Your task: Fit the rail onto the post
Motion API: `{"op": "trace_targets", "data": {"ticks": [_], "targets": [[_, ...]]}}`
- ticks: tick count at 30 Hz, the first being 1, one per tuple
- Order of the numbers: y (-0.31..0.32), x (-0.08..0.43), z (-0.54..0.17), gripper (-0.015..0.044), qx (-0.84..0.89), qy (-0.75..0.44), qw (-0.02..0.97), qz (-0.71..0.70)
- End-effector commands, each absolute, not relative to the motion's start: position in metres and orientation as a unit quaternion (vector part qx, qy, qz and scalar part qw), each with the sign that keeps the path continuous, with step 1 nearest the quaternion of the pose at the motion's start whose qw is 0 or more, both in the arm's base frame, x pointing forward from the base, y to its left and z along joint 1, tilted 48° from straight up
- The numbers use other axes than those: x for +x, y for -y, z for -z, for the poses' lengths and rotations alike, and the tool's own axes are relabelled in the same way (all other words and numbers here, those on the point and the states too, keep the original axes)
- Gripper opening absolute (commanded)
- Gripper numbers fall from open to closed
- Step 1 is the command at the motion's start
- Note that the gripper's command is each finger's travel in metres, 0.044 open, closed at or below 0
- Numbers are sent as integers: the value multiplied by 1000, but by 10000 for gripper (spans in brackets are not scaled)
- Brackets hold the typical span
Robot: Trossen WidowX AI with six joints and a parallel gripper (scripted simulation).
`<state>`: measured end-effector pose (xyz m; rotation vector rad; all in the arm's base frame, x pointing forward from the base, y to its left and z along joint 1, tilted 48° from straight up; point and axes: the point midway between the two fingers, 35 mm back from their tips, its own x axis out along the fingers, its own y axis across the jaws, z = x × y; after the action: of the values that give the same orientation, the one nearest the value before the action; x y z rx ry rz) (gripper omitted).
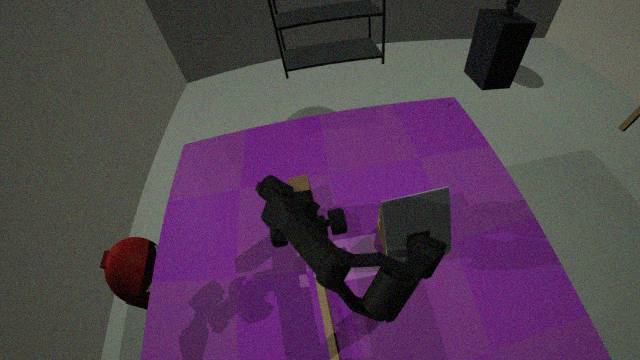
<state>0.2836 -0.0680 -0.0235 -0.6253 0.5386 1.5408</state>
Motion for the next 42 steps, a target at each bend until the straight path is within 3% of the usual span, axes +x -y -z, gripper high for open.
{"op": "trace_targets", "data": {"ticks": [1,11,28,42], "targets": [[73,285,24,0,-279,-237,644,-672],[75,286,26,0,-279,-237,644,-672],[70,284,26,440,-274,-236,642,-676],[72,282,-17,440,-278,-237,644,-672]]}}
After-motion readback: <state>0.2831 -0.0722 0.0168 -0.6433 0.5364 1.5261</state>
